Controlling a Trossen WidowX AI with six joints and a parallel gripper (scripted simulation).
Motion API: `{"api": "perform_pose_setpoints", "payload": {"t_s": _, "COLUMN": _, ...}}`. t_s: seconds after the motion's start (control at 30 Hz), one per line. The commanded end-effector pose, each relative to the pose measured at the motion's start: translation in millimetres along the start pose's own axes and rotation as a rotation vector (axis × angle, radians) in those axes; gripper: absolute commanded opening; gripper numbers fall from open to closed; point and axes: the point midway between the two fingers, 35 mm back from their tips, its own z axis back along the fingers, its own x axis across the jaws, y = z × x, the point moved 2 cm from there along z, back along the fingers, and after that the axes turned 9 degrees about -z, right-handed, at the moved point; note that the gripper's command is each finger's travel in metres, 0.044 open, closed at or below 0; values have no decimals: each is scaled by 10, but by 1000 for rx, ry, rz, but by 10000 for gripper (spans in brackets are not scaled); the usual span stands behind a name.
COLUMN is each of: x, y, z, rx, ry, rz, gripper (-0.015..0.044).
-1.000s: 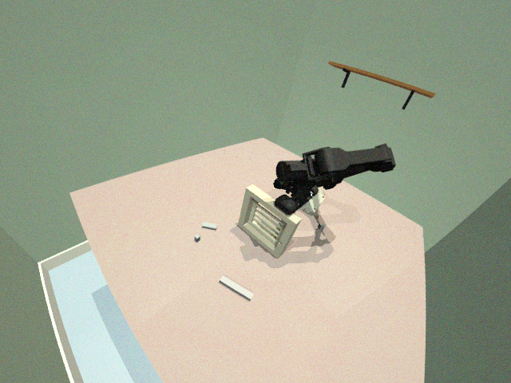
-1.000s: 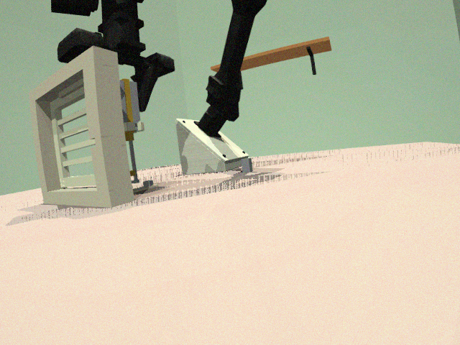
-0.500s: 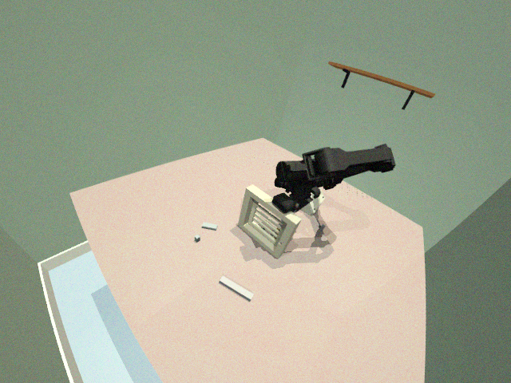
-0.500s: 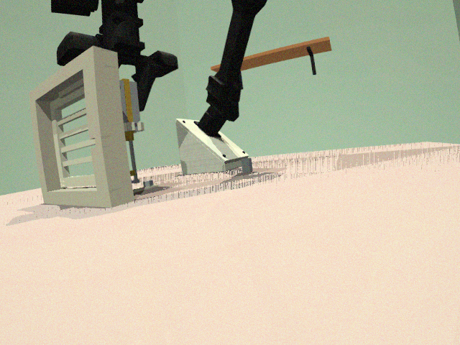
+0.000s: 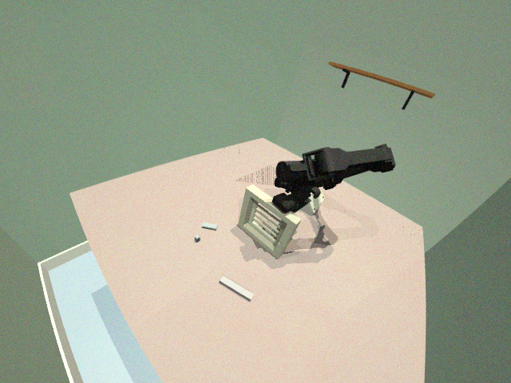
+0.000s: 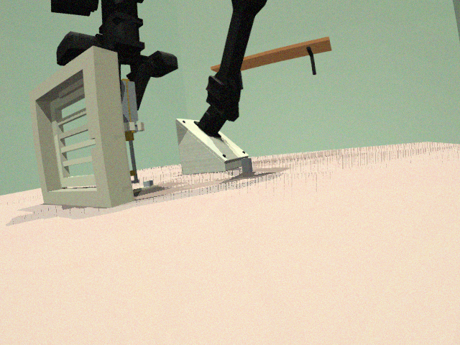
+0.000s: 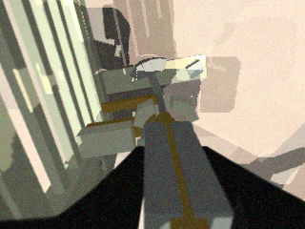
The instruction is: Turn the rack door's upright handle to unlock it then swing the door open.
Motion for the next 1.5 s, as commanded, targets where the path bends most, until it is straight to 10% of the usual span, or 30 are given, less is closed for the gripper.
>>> {"api": "perform_pose_setpoints", "payload": {"t_s": 0.0, "x": 2, "y": -2, "z": 1, "rx": -1, "ry": 0, "rz": -4, "gripper": 112}}
{"api": "perform_pose_setpoints", "payload": {"t_s": 0.5, "x": 2, "y": -2, "z": 1, "rx": -1, "ry": 0, "rz": -4, "gripper": 13}}
{"api": "perform_pose_setpoints", "payload": {"t_s": 1.47, "x": -160, "y": -192, "z": 2, "rx": -2, "ry": 0, "rz": 481, "gripper": 13}}
